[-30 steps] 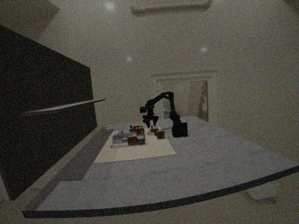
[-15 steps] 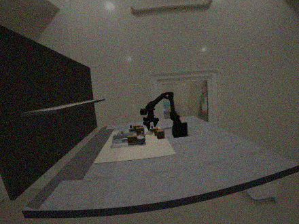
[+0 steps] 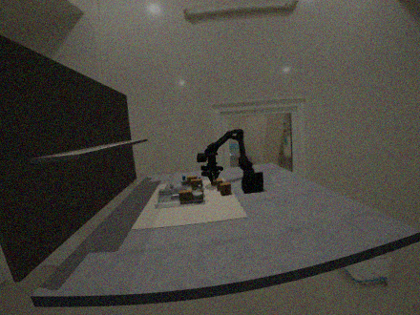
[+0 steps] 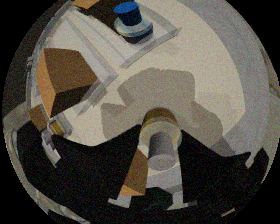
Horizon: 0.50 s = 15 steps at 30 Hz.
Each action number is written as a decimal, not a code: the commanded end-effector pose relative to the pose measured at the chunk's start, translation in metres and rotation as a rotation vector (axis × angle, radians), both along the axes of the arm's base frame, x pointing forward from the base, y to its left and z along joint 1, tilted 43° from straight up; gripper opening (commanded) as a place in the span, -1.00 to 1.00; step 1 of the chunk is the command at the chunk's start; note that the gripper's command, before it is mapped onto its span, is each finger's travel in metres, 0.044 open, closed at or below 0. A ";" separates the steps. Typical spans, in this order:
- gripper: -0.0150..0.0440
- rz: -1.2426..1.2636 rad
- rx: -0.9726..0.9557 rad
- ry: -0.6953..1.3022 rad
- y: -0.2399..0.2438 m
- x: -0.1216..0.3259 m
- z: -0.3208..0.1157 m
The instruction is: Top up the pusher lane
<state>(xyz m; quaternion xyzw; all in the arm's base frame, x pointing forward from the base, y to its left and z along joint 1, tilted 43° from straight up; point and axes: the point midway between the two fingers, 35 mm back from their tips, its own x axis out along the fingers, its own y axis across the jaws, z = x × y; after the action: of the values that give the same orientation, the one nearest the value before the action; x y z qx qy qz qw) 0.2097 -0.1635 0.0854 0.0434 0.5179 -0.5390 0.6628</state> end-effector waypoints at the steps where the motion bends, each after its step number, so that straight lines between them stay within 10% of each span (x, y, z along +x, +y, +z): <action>1: 0.00 0.002 -0.003 0.003 0.000 0.000 0.000; 7: -0.49 0.003 0.005 0.001 0.013 0.005 0.010; 15: -0.49 0.003 0.013 0.001 0.046 0.009 0.038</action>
<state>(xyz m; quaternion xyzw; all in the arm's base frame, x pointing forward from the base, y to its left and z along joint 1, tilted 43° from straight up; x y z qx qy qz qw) 0.2170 -0.1278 0.1145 0.0430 0.5231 -0.5367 0.6607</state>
